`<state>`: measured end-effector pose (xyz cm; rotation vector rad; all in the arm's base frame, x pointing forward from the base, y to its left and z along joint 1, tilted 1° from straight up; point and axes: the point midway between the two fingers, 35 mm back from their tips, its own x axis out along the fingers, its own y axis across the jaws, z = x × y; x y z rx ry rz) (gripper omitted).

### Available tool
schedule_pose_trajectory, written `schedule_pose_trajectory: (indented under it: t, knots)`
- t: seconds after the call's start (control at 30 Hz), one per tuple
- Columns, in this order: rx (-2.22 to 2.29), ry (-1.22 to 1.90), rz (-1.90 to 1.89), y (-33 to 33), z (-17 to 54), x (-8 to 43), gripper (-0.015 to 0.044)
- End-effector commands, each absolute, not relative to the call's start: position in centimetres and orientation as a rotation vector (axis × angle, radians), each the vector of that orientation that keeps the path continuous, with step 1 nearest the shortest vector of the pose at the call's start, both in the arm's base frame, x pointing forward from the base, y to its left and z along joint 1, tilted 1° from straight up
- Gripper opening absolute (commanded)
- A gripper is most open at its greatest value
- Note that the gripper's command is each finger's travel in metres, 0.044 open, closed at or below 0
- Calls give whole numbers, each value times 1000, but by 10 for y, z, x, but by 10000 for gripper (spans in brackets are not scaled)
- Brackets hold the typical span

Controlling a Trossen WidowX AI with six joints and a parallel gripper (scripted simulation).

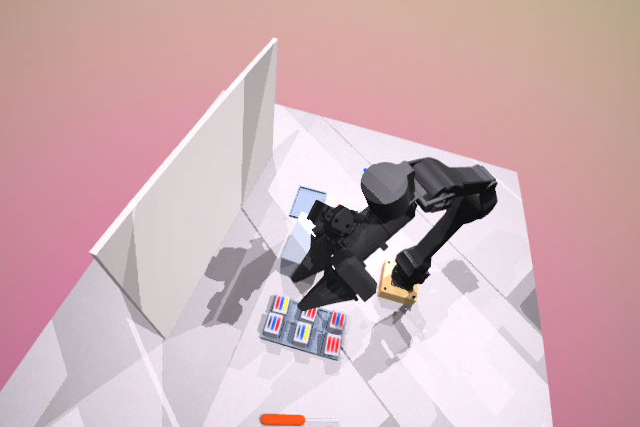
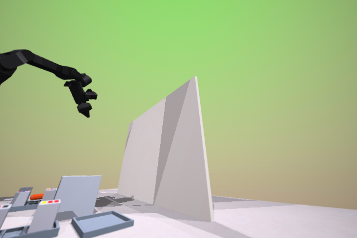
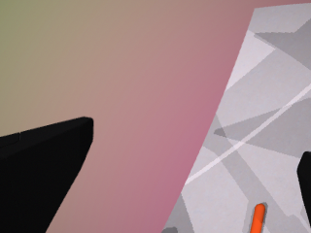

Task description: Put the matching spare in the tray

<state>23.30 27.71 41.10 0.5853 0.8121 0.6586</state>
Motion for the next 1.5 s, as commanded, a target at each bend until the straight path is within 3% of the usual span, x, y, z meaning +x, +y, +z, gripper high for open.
schedule_pose_trajectory:
  t: [0.0, 0.23, 0.47, 0.67, 1.27, 1.47]
  knots:
    - [462, 858, 508, 255, 376, 276, 440]
    - [230, 1033, 248, 182, 304, 343, 440]
    - [60, 1293, 72, 89, 239, 374, 440]
    - [-6, 1526, 3, 15, 198, 374, 440]
    - [8, 1533, -13, 10, 197, 373, 440]
    - [472, 1485, -479, -75, 177, 336, 440]
